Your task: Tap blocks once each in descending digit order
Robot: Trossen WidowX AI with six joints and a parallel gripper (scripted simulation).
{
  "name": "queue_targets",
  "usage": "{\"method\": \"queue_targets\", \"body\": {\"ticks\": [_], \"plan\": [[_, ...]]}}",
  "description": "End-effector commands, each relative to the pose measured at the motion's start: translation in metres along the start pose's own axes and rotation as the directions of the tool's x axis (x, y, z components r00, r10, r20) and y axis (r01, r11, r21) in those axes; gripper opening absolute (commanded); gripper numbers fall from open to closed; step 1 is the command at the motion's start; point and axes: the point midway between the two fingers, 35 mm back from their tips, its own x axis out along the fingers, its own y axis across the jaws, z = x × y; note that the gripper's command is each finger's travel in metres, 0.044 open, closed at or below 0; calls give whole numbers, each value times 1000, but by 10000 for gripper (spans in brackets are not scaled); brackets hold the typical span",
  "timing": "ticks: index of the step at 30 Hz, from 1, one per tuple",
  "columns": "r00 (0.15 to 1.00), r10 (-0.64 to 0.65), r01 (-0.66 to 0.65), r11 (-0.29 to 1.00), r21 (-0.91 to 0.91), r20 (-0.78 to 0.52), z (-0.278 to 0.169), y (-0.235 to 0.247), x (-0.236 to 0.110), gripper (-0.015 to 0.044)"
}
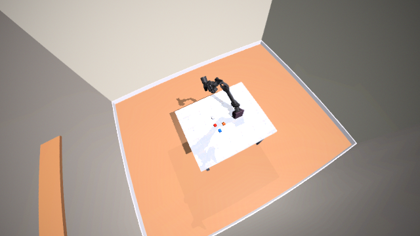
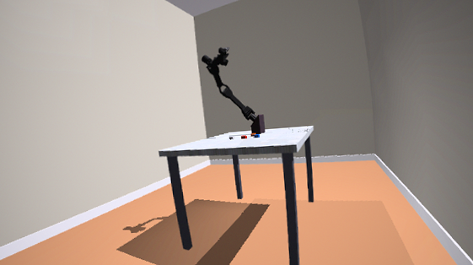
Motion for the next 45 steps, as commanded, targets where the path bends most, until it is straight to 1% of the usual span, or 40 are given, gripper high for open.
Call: {"method": "queue_targets", "body": {"ticks": [1,2,3,5,6,8,12,16,20,23,26,28,30,32,34,37,40,43,45], "plan": [[1000,9,-8,1000,25,-2,1,2,0,400],[999,34,-33,995,98,-6,5,9,0,400],[997,77,-73,973,220,-10,13,21,1,400],[983,183,-157,853,498,-3,34,48,0,400],[972,235,-189,760,621,9,46,61,-1,400],[942,333,-228,525,820,48,73,85,-3,400],[886,445,-220,160,962,128,112,112,-10,400],[816,529,-149,-196,969,232,155,131,-19,400],[732,582,-23,-497,867,354,201,144,-30,400],[657,601,106,-672,733,455,237,149,-41,400],[572,598,261,-781,567,561,274,149,-53,400],[509,584,372,-812,451,632,299,146,-61,400],[443,560,485,-807,338,700,324,141,-71,400],[374,525,596,-768,236,765,348,134,-81,400],[301,482,699,-698,153,823,371,125,-91,400],[188,402,834,-548,70,896,402,108,-108,400],[71,306,932,-359,46,949,430,87,-125,400],[-50,200,985,-154,82,979,454,62,-143,400],[-131,126,991,-19,135,983,467,45,-155,400]]}}
